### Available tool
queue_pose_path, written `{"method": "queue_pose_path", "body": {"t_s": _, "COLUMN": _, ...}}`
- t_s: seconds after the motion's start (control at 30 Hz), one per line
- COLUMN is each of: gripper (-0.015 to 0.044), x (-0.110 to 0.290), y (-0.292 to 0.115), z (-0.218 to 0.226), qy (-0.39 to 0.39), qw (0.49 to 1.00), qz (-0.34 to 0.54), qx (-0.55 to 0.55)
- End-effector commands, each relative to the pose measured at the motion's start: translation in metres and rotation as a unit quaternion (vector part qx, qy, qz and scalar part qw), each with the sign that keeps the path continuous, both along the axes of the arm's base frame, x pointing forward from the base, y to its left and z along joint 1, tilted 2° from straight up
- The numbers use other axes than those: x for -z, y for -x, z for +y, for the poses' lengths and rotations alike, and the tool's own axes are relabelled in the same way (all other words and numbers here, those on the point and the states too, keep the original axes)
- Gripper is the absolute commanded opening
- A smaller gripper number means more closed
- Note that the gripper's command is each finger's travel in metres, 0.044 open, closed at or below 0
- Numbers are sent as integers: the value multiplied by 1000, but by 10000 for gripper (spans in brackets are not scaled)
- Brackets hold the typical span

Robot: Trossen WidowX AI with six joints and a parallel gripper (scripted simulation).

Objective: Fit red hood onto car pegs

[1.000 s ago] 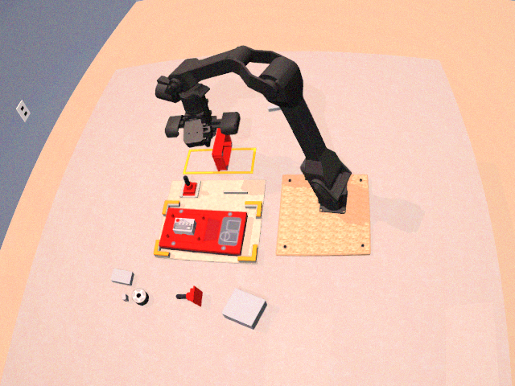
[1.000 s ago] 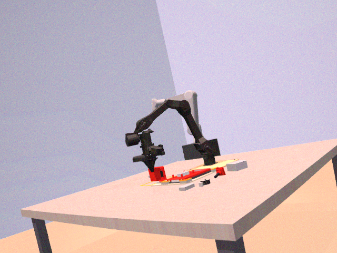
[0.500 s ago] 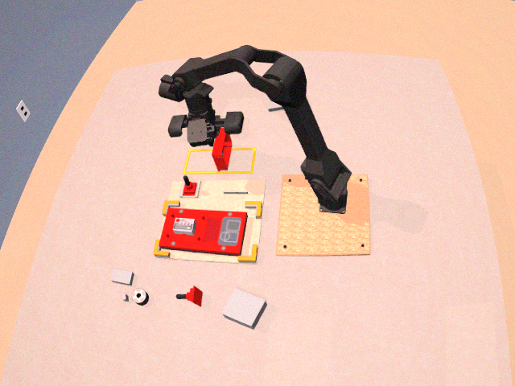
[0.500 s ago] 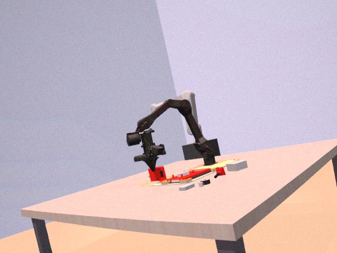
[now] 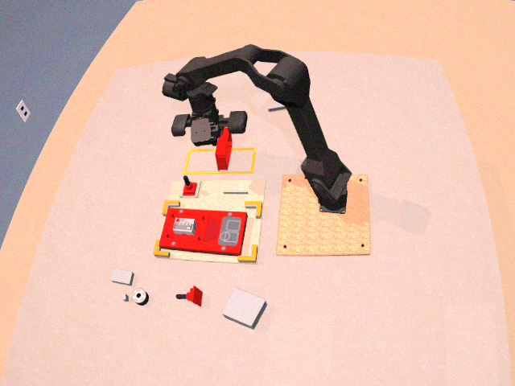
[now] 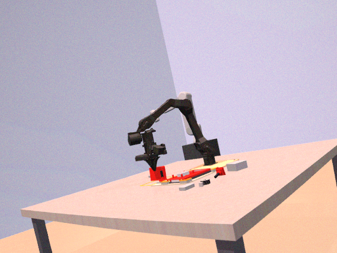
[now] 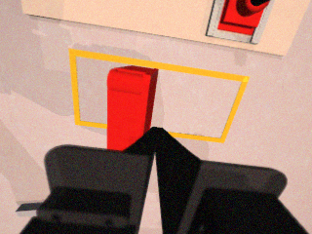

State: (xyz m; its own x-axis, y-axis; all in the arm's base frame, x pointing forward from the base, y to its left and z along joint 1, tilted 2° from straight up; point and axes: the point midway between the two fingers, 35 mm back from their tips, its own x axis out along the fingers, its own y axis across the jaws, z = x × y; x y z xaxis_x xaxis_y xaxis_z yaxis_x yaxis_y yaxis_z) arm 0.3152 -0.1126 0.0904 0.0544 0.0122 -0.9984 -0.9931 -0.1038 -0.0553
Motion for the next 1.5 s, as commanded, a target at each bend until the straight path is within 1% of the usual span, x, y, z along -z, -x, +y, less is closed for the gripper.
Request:
{"method": "queue_pose_path", "body": {"t_s": 0.0, "gripper": 0, "x": 1, "y": 4, "z": 1, "qy": -2, "qw": 1000, "qz": 0, "qx": -3}}
{"method": "queue_pose_path", "body": {"t_s": 1.33, "gripper": 0, "x": 3, "y": 29, "z": -2, "qy": -2, "qw": 1000, "qz": 2, "qx": -3}}
{"method": "queue_pose_path", "body": {"t_s": 1.47, "gripper": 0, "x": -14, "y": 27, "z": -3, "qy": -2, "qw": 1000, "qz": 1, "qx": -3}}
